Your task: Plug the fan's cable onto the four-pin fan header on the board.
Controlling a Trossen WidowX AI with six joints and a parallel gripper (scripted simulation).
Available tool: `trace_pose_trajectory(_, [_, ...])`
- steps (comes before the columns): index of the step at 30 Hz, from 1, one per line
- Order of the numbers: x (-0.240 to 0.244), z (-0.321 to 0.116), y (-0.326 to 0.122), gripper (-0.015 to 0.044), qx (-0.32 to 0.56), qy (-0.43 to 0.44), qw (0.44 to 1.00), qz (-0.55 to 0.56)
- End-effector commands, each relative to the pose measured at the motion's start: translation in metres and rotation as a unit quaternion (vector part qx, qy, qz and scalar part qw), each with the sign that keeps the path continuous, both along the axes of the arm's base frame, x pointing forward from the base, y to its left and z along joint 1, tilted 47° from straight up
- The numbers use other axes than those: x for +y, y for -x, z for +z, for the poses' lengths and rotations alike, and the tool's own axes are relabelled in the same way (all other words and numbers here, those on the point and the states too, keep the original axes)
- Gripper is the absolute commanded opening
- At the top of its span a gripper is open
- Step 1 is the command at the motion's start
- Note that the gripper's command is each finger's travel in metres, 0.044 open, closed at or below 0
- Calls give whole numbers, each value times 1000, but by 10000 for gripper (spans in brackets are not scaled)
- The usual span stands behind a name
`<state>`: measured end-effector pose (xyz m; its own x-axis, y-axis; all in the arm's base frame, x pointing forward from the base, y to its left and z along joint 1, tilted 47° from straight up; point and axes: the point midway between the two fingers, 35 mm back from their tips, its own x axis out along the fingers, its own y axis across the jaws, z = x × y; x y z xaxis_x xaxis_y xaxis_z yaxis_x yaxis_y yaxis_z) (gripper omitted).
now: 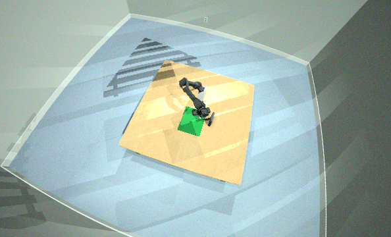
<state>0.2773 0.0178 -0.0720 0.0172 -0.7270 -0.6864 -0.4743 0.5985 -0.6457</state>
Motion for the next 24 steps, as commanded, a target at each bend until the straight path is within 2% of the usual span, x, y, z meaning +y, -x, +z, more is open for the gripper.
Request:
trace_pose_trajectory(1, [0, -1, 3, 0, 3, -1, 1000, 1])
trace_pose_trajectory(9, [-17, -16, 3, 0, 3, 0, 1000, 1])
trace_pose_trajectory(24, [-17, -15, 2, 0, 5, 0, 1000, 2])
